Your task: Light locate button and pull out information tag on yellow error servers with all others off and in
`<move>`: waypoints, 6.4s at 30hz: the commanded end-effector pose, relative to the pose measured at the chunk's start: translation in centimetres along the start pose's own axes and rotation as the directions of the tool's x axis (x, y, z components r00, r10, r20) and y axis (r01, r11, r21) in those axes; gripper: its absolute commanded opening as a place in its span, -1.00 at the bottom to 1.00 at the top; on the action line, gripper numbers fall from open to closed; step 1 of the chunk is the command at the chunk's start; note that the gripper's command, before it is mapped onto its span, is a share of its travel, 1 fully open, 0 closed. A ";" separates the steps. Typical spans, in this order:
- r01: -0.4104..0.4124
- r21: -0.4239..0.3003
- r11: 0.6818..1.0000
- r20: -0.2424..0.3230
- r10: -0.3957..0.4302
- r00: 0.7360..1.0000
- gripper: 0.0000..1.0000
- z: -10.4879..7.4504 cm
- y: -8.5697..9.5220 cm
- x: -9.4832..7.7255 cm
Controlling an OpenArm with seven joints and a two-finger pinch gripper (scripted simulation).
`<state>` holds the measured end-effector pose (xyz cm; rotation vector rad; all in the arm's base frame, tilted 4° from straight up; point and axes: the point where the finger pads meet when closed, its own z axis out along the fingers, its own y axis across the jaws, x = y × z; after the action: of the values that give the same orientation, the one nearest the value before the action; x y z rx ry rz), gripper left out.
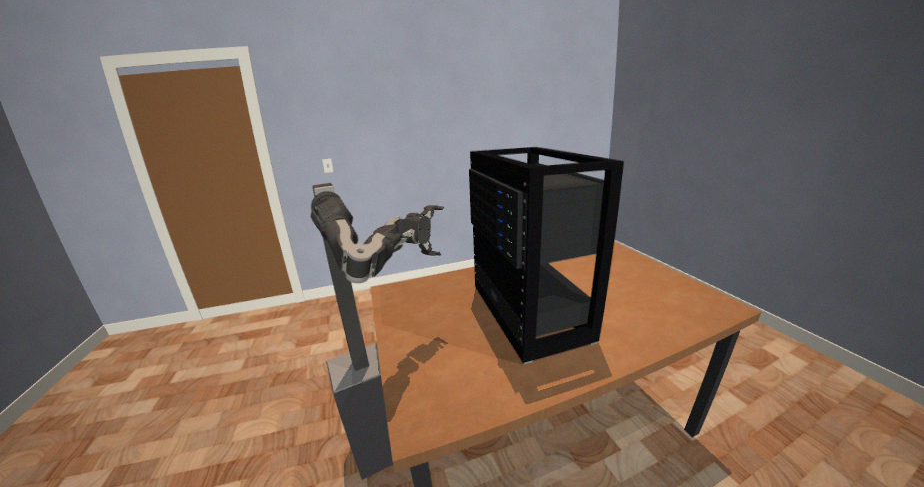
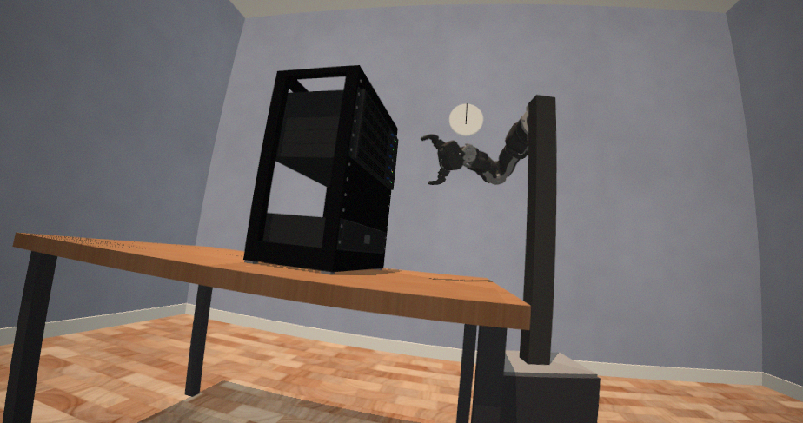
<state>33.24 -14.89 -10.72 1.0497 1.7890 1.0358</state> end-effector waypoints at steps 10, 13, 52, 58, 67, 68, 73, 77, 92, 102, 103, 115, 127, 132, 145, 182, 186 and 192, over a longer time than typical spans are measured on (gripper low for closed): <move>-0.115 -0.154 0.981 0.202 0.145 0.969 1.00 -2.0 1.5 -5.6; -0.134 -0.190 0.973 0.261 0.181 0.948 1.00 -2.9 1.6 -7.2; -0.156 -0.328 0.932 0.490 0.309 0.815 1.00 -7.7 1.1 -13.8; -0.156 -0.328 0.932 0.490 0.309 0.815 1.00 -7.7 1.1 -13.8; -0.156 -0.328 0.932 0.490 0.309 0.815 1.00 -7.7 1.1 -13.8; -0.156 -0.328 0.932 0.490 0.309 0.815 1.00 -7.7 1.1 -13.8; -0.156 -0.328 0.932 0.490 0.309 0.815 1.00 -7.7 1.1 -13.8; -0.156 -0.328 0.932 0.490 0.309 0.815 1.00 -7.7 1.1 -13.8; -0.158 -0.327 0.932 0.490 0.310 0.815 1.00 -5.7 -0.5 -16.5; -0.160 -0.326 0.932 0.488 0.311 0.815 1.00 -1.9 -3.4 -21.7; -0.160 -0.326 0.932 0.488 0.311 0.815 1.00 -1.6 -3.7 -22.1; -0.161 -0.326 0.931 0.487 0.312 0.816 1.00 0.4 -5.1 -24.7; -0.159 -0.328 0.931 0.486 0.311 0.817 1.00 0.5 -5.1 -24.8; -0.159 -0.328 0.931 0.486 0.311 0.817 1.00 0.5 -5.1 -24.8; -0.159 -0.328 0.931 0.486 0.311 0.817 1.00 0.5 -5.1 -24.8; -0.159 -0.328 0.931 0.486 0.311 0.817 1.00 0.5 -5.1 -24.8; -0.159 -0.328 0.931 0.486 0.311 0.817 1.00 0.5 -5.1 -24.8; -0.156 -0.330 0.931 0.484 0.309 0.818 1.00 0.3 -4.6 -24.8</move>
<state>40.61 -38.96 -10.03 1.2599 1.0537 0.9776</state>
